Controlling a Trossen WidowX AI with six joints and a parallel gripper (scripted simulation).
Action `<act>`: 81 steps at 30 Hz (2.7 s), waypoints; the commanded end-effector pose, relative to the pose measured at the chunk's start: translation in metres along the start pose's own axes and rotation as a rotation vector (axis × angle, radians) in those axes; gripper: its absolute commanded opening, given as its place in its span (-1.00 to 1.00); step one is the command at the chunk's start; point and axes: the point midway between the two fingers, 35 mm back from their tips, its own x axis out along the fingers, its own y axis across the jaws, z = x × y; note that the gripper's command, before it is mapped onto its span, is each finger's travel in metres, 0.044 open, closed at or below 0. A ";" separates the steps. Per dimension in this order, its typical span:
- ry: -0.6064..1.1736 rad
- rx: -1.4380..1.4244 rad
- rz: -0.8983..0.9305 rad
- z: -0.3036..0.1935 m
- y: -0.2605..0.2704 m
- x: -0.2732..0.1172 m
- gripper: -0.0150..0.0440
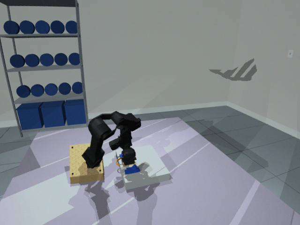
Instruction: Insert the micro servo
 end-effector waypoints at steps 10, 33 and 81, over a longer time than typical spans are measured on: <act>0.004 -0.005 0.001 -0.001 0.000 0.013 -0.49; 0.004 -0.005 0.001 0.000 0.000 0.022 0.14; 0.011 0.010 -0.007 -0.097 0.001 -0.122 1.00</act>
